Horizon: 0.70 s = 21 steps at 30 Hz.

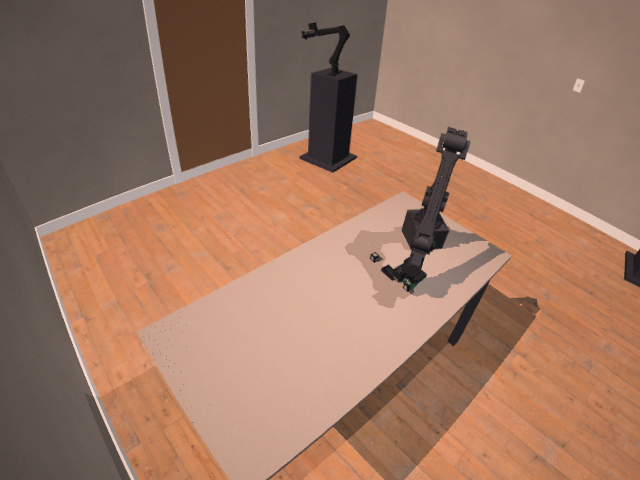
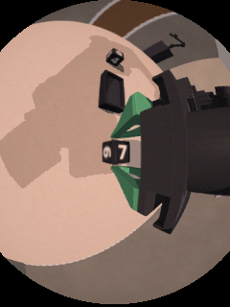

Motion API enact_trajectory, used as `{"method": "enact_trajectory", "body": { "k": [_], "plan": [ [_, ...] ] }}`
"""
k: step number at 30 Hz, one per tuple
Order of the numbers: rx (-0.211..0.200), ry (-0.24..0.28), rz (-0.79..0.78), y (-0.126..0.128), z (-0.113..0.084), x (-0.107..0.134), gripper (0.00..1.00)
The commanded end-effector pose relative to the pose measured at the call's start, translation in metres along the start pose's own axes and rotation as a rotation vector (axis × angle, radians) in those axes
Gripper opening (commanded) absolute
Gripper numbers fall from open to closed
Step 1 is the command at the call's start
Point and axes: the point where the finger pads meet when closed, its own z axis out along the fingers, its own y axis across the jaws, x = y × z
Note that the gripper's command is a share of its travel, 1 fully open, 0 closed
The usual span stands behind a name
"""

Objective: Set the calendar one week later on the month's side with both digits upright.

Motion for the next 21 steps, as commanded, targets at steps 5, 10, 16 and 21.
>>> {"method": "enact_trajectory", "body": {
  "k": [5,10,16,21],
  "plan": [
    [-0.021,-0.033,0.004,0.011,-0.003,-0.015,0.44],
    [-0.026,-0.041,0.004,0.012,-0.017,-0.018,0.44],
    [-0.03,-0.048,0.004,0.013,-0.03,-0.022,0.44],
    [-0.031,-0.052,0.002,0.011,-0.055,-0.024,0.44]
  ]
}}
